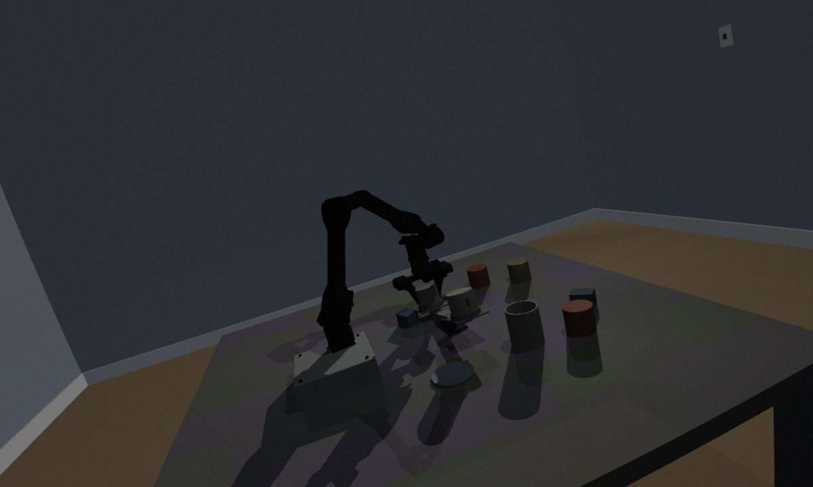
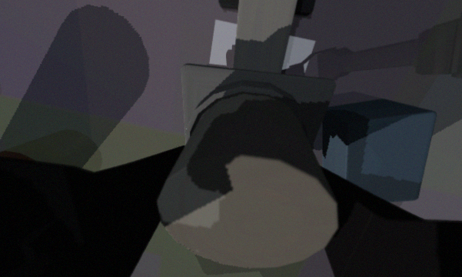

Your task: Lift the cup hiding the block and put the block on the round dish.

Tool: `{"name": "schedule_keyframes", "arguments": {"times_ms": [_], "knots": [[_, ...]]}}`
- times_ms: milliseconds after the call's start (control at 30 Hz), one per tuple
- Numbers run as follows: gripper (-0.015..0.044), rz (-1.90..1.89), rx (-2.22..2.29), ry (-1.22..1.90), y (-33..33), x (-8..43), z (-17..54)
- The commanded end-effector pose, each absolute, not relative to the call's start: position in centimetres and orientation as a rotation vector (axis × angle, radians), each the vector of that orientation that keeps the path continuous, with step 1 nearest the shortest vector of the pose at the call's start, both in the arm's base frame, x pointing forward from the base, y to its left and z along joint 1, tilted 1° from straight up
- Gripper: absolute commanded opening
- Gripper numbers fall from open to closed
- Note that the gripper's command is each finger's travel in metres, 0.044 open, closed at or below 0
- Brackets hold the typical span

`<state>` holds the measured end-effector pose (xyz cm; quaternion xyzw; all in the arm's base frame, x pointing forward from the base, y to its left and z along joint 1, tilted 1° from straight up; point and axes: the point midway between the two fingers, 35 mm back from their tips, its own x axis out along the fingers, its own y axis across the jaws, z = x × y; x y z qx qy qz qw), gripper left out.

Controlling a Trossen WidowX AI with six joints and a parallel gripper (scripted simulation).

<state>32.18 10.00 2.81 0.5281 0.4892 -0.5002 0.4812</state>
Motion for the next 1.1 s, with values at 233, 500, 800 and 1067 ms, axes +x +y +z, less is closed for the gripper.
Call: {"name": "schedule_keyframes", "arguments": {"times_ms": [233, 500, 800, 1067], "knots": [[0.0150, -1.223, 1.288, 1.189, 10.0, 32.2, 3.1], [0.0000, -1.222, 1.288, 1.188, 10.0, 32.4, 4.0], [0.0000, -1.222, 1.288, 1.188, 10.0, 32.6, 5.2], [0.0000, -1.222, 1.288, 1.188, 10.0, 32.7, 6.2]]}}
